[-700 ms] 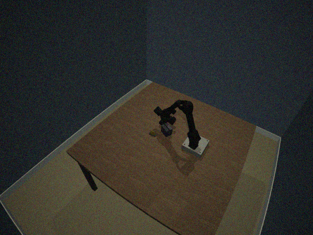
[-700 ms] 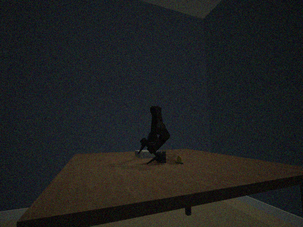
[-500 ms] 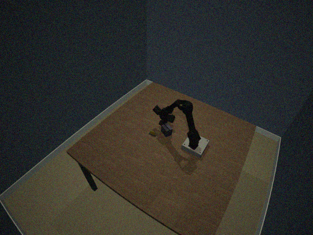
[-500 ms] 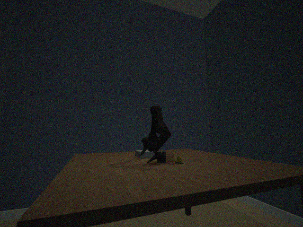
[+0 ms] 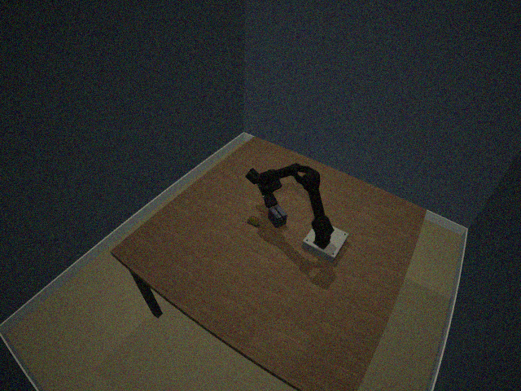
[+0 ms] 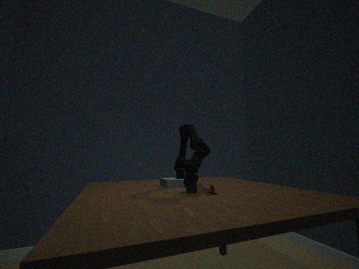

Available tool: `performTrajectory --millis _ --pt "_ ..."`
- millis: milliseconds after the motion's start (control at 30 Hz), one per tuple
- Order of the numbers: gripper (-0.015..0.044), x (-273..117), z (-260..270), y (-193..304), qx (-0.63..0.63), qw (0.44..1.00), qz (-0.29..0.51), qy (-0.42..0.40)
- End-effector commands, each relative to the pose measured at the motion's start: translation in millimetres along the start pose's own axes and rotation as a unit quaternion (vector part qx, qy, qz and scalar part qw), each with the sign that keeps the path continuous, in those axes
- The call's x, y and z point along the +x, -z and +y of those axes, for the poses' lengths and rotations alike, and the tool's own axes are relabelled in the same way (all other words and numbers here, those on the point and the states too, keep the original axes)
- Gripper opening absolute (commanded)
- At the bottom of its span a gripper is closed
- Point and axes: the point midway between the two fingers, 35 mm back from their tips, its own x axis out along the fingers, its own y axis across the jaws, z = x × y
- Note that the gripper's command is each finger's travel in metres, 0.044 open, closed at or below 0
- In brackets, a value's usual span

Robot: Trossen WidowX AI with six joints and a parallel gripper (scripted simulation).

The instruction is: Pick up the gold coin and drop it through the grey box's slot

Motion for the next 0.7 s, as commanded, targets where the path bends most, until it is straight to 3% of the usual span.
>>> performTrajectory --millis 0,300,667 --pt "0.0161 -52.5 -38.0 43.4 -0.481 0.864 0.131 0.066" --pt "0.0161 -91.5 -48.6 61.3 -0.698 0.681 0.219 0.036" --pt "0.0161 -144.7 -64.3 78.8 -0.861 0.404 0.306 -0.045"
